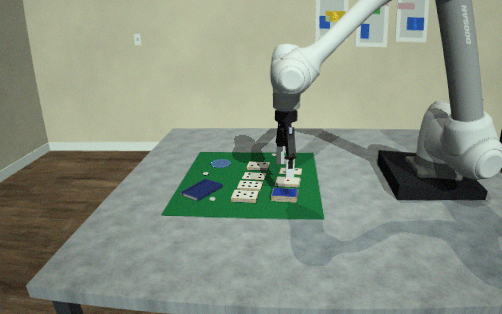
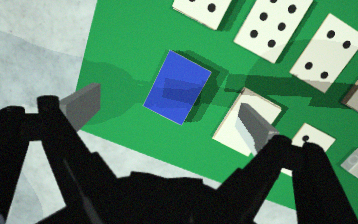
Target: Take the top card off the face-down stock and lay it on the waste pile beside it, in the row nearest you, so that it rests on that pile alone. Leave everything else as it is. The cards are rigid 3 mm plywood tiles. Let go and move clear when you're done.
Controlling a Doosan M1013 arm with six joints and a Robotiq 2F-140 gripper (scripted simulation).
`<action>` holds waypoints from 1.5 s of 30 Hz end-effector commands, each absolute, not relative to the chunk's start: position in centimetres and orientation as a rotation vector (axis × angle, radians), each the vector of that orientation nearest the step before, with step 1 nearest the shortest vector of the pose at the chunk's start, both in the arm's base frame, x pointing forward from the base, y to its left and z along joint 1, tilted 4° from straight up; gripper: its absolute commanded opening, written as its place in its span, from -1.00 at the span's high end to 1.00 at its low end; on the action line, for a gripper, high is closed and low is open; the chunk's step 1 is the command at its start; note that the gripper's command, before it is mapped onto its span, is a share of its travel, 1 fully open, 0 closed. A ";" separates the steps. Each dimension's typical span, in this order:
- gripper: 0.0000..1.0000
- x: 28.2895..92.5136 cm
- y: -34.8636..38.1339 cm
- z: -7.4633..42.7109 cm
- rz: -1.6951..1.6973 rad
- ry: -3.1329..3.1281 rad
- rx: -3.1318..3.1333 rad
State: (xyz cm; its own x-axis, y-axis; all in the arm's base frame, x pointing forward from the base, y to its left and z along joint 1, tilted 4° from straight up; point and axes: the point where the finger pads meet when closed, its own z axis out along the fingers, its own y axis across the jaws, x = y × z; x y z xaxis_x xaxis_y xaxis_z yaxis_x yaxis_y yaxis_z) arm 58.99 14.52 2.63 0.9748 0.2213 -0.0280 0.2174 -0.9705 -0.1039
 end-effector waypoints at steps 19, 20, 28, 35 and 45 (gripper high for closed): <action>0.01 58.9 14.6 1.5 0.114 0.163 -3.125; 0.01 58.9 14.6 1.3 0.114 0.163 -3.125; 0.01 58.8 14.6 -0.5 0.114 0.163 -3.125; 0.01 58.7 14.6 -1.5 0.114 0.163 -3.125; 0.01 58.6 14.6 -2.6 0.114 0.163 -3.125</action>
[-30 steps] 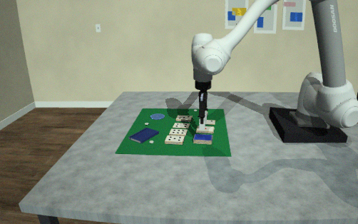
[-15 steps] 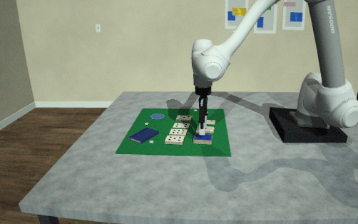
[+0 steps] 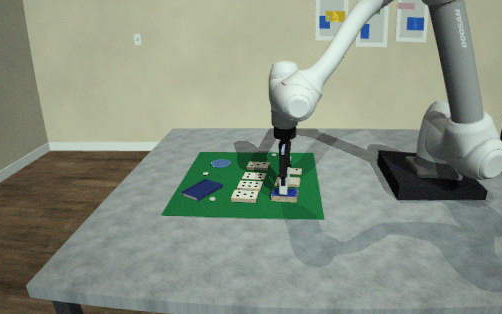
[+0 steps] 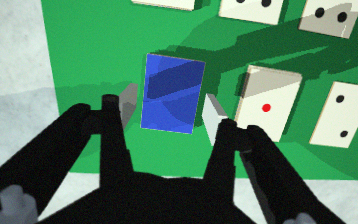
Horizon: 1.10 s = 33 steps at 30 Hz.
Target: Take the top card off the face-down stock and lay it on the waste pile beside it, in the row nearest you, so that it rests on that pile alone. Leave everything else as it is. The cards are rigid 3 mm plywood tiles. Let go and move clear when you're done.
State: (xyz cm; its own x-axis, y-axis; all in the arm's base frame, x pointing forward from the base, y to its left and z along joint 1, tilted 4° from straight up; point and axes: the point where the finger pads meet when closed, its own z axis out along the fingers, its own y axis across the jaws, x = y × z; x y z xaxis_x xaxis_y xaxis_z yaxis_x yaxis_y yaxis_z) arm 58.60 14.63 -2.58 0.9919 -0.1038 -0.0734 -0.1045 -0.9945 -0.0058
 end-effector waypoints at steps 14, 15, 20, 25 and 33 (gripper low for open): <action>0.01 58.6 14.6 -2.7 0.114 0.163 -3.125; 0.01 58.6 14.6 -2.7 0.114 0.163 -3.125; 0.16 58.6 14.6 -2.7 0.114 0.163 -3.125; 0.16 58.6 14.6 -2.7 0.114 0.163 -3.125; 0.16 58.6 14.6 -2.7 0.114 0.163 -3.125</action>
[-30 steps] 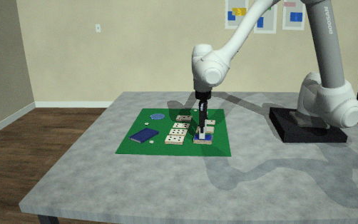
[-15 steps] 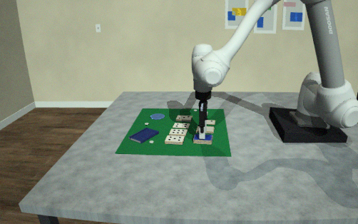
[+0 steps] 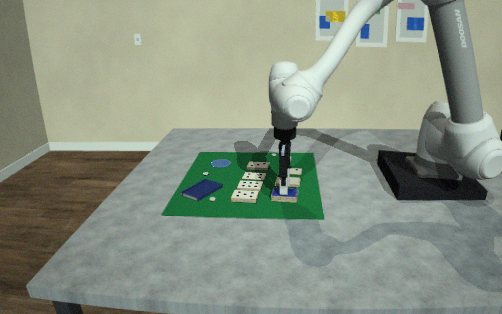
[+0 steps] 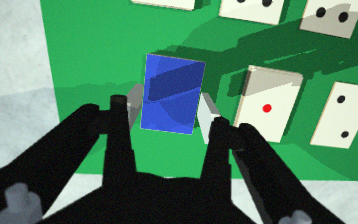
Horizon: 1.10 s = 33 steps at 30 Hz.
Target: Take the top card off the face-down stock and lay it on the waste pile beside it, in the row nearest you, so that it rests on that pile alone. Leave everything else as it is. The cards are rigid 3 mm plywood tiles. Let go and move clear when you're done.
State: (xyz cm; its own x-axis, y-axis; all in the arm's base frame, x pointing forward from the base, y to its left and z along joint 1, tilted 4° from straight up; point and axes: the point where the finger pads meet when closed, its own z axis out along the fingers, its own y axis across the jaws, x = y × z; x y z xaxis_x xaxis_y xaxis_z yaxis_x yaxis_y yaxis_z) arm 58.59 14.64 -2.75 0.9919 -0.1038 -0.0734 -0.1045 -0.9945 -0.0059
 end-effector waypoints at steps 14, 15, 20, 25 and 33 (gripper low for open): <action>0.01 58.6 14.6 -2.7 0.114 0.163 -3.125; 0.01 58.6 14.6 -2.7 0.114 0.163 -3.125; 0.01 58.6 14.6 -2.7 0.114 0.163 -3.125; 0.01 58.6 14.6 -2.7 0.114 0.163 -3.125; 0.01 58.6 14.6 -2.9 0.114 0.163 -3.125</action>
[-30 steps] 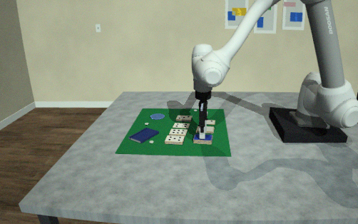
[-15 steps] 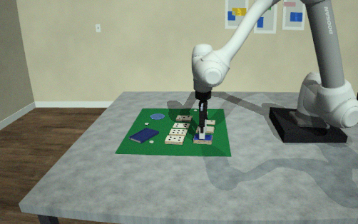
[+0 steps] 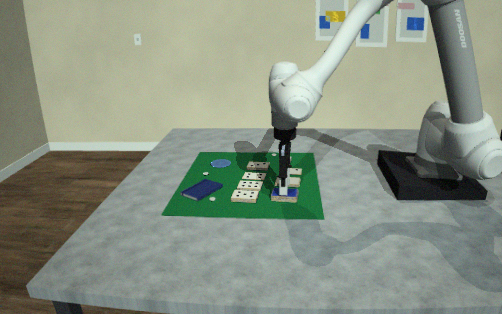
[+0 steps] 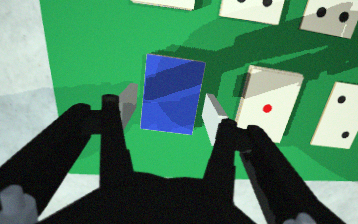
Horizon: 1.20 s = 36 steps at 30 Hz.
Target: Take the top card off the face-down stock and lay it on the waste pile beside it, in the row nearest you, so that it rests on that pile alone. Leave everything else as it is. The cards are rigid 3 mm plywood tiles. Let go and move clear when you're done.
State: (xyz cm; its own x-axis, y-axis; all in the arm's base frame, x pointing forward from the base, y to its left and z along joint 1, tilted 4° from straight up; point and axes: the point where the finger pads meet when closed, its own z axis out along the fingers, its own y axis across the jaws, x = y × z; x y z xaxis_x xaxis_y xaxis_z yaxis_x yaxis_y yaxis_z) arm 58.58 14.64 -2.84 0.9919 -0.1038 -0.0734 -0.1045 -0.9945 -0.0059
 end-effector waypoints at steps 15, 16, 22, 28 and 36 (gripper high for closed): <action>0.01 58.5 14.7 -3.6 0.114 0.163 -3.125; 0.01 58.5 14.7 -3.6 0.114 0.163 -3.125; 0.01 58.5 14.7 -3.7 0.114 0.163 -3.125; 0.01 58.5 14.7 -3.7 0.114 0.163 -3.125; 0.01 58.5 14.7 -3.7 0.114 0.163 -3.125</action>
